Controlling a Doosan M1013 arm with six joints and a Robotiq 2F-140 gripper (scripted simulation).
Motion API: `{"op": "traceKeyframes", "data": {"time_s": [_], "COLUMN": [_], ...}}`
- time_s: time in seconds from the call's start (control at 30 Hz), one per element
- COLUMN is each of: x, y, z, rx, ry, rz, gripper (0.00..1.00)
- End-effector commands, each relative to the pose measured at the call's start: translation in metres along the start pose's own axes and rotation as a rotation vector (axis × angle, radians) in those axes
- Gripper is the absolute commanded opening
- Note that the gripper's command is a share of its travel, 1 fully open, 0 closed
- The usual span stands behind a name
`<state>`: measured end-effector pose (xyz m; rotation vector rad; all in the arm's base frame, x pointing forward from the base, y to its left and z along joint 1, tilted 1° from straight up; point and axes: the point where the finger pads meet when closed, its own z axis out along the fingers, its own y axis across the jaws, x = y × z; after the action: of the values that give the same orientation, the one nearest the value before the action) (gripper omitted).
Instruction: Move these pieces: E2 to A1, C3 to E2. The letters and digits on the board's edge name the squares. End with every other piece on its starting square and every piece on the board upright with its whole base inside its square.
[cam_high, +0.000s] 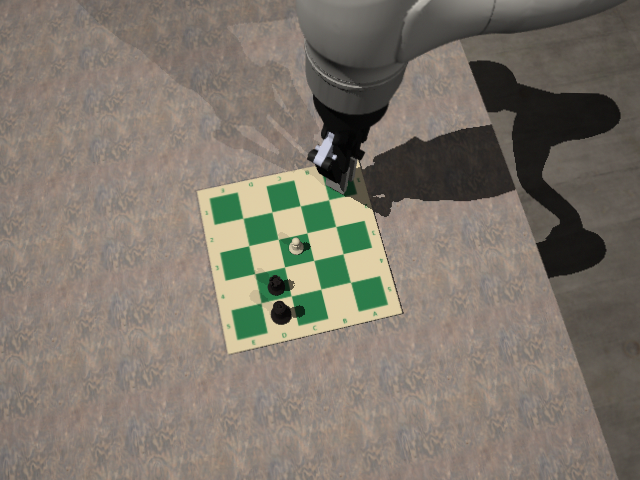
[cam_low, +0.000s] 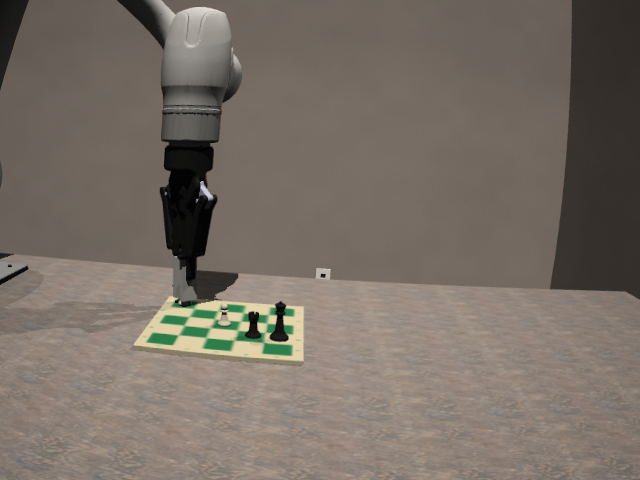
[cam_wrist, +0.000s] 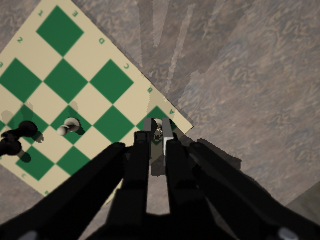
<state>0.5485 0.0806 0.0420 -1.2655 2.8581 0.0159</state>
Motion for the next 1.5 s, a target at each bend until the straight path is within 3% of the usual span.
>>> {"op": "traceKeyframes", "data": {"time_s": [0.0, 0.47, 0.8, 1.27, 1.47], "x": [0.0, 0.0, 0.0, 0.0, 0.0], "y": [0.0, 0.0, 0.0, 0.0, 0.0], "z": [0.0, 0.0, 0.0, -0.002, -0.017], "rx": [0.0, 0.0, 0.0, 0.0, 0.0], "ry": [0.0, 0.0, 0.0, 0.0, 0.0], "rz": [0.0, 0.0, 0.0, 0.0, 0.0], "gripper": [0.0, 0.04, 0.22, 0.22, 0.22]}}
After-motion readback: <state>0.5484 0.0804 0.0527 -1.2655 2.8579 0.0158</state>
